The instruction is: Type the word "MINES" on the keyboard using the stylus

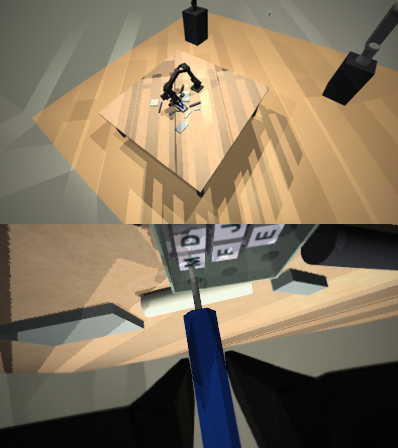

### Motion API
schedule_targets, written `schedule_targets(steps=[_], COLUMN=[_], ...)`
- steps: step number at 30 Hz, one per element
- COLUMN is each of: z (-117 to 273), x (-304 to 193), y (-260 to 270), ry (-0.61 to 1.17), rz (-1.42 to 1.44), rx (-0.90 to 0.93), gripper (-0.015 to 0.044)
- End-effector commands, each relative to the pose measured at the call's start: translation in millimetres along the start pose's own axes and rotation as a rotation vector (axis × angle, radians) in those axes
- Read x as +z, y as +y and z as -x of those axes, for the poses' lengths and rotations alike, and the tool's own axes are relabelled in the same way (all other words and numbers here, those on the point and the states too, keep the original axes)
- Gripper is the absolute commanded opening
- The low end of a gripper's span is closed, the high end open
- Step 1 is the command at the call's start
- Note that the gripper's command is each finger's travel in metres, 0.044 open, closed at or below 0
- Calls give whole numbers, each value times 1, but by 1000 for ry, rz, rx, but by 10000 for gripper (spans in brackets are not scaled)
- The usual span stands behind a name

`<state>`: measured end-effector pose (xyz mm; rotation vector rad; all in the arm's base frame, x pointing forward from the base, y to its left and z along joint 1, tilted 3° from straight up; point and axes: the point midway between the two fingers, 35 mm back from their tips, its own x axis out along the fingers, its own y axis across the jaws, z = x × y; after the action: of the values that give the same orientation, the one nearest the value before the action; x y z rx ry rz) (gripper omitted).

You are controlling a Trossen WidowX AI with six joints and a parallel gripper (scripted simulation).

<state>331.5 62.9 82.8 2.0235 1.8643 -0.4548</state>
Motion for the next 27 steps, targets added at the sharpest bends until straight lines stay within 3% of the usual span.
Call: schedule_targets(steps=[1,27], z=[-2,8], x=[2,-14], y=[0,1], ry=[5,5], rz=[-7,-7], rx=[1,1], gripper=[81,81])
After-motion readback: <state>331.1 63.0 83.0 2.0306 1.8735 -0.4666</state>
